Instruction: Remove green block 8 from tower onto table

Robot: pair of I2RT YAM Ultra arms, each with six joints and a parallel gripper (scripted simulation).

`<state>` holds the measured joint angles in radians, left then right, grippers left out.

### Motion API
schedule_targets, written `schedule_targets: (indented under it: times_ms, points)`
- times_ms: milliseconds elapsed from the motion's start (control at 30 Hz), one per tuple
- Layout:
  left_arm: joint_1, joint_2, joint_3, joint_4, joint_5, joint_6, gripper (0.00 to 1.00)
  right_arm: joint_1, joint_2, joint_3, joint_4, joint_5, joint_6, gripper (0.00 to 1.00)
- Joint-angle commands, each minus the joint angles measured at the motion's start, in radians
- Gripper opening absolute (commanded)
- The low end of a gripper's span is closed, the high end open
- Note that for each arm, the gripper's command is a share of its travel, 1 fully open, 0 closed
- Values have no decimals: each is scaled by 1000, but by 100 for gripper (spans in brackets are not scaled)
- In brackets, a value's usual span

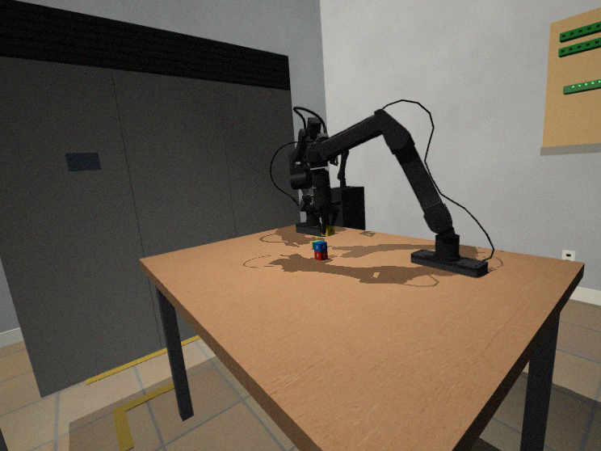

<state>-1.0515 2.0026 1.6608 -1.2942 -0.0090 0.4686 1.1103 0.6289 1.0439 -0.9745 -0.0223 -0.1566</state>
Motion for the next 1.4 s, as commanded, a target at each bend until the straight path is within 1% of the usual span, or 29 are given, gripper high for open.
schedule_targets:
  times_ms: [0, 133, 267, 367, 467, 533, 733, 867, 1033, 1100, 1133, 1233, 1367]
  points:
    - [-10, 16, 82, -33, 0, -2, 27, 44, 0, 31, -41, 64, 59, 100]
    - [-11, 74, 154, -62, 1, 1, 27, 51, -19, 18, -76, 68, 56, 100]
    - [-10, 99, 187, -71, 1, 2, 27, 12, -98, -31, -143, 75, 69, 100]
    - [-10, 94, 194, -59, 1, 2, 27, -2, -190, -73, -189, 116, 95, 100]
    - [-10, 95, 195, -59, 1, 2, 27, 7, -272, -104, -230, 123, 101, 100]
    - [-10, 95, 195, -59, 1, 2, 27, 7, -272, -104, -230, 123, 101, 100]
    - [-10, 96, 196, -59, 1, 2, 27, -19, -373, -139, -277, 81, 76, 100]
    - [-10, 96, 196, -59, 1, 2, 27, -101, -406, -150, -285, 49, 53, 100]
    - [-10, 96, 196, -59, 1, 2, 27, -240, -417, -151, -277, 36, 40, 100]
    - [-10, 96, 196, -59, 1, 2, 27, -240, -417, -151, -277, 36, 40, 100]
    - [-10, 96, 196, -60, 1, 2, 27, -278, -418, -152, -276, 21, 28, 100]
    - [-4, 97, 186, -60, 0, 0, 27, -298, -418, -152, -276, 11, 20, 100]
    - [-14, 120, 246, -105, 2, -9, 27, -309, -418, -152, -276, 3, 14, 100]
